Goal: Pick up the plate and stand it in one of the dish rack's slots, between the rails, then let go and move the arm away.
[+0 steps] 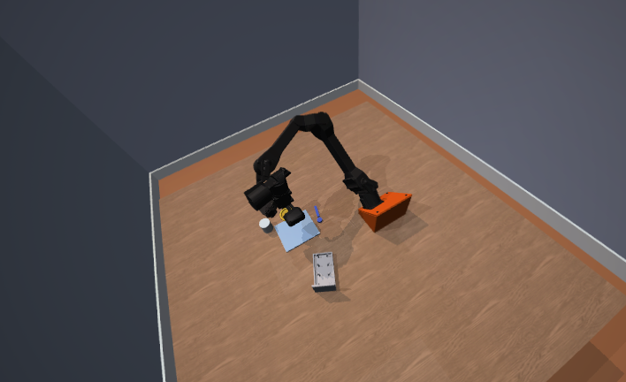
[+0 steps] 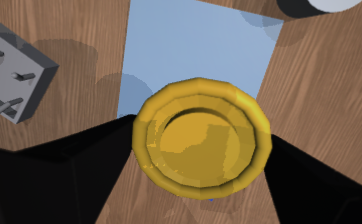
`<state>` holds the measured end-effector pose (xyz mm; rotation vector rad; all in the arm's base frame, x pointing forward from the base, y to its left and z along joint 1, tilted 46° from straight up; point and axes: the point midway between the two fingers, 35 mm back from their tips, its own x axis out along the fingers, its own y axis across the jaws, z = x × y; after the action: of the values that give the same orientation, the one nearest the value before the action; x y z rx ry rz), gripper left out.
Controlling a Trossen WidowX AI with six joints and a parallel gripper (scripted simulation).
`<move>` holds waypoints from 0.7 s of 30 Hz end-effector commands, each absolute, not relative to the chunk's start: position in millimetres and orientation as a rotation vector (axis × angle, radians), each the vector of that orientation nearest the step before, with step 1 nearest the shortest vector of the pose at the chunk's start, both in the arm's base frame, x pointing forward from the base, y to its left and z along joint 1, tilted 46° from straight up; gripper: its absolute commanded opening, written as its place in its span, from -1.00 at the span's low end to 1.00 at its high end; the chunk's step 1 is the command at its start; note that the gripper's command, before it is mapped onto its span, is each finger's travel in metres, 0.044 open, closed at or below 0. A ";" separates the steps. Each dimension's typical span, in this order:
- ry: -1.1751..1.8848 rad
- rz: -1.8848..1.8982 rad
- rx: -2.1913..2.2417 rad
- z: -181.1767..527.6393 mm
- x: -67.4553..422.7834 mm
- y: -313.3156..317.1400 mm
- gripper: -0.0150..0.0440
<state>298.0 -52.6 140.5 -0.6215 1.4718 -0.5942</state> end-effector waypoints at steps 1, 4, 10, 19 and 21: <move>1.454 -0.583 -0.615 154.2 300.9 -39.0 -0.49; 1.448 -0.575 -0.619 163.2 301.6 -29.5 -0.49; 1.438 -0.560 -0.628 180.6 301.8 -12.3 -0.49; 1.421 -0.581 -0.599 182.2 300.1 9.9 -0.49; 1.406 -0.626 -0.550 167.9 297.0 25.0 -0.49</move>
<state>299.8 6.4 185.9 -0.5806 1.4046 -0.5955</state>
